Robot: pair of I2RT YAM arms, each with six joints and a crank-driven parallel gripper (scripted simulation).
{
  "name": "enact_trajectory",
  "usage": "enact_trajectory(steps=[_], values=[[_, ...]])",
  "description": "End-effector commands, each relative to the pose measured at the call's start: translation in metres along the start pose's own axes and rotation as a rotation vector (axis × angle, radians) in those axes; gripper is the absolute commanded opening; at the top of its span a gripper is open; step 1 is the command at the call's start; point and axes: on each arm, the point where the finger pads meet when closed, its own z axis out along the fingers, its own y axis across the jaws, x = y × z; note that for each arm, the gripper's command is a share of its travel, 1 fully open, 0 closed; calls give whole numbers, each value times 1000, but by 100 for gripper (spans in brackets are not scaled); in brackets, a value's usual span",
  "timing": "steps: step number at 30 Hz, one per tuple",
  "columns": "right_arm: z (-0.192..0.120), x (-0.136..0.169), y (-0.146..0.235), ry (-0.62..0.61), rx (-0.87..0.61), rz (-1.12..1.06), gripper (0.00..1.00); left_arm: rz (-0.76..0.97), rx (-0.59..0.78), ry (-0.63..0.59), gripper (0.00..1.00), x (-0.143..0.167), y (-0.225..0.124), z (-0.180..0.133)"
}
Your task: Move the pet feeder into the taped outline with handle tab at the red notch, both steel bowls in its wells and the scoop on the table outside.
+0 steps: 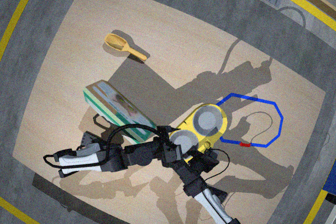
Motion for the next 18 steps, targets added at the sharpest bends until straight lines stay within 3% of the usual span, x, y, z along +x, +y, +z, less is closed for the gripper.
enact_trajectory(steps=[1,4,9,12,14,18], values=[[4,-14,3,5,44,59,100,34,44,102,100,29,-30,-24],[8,-9,3,71,53,41,100,57,87,103,100,31,-46,-35],[11,-2,8,243,32,9,39,79,134,97,100,32,-63,-46],[13,-1,12,375,7,2,39,83,141,101,100,32,-66,-42],[13,-1,12,375,7,2,39,83,141,101,100,32,-66,-42],[17,-7,8,527,-1,19,39,84,143,98,100,32,-67,-41]])
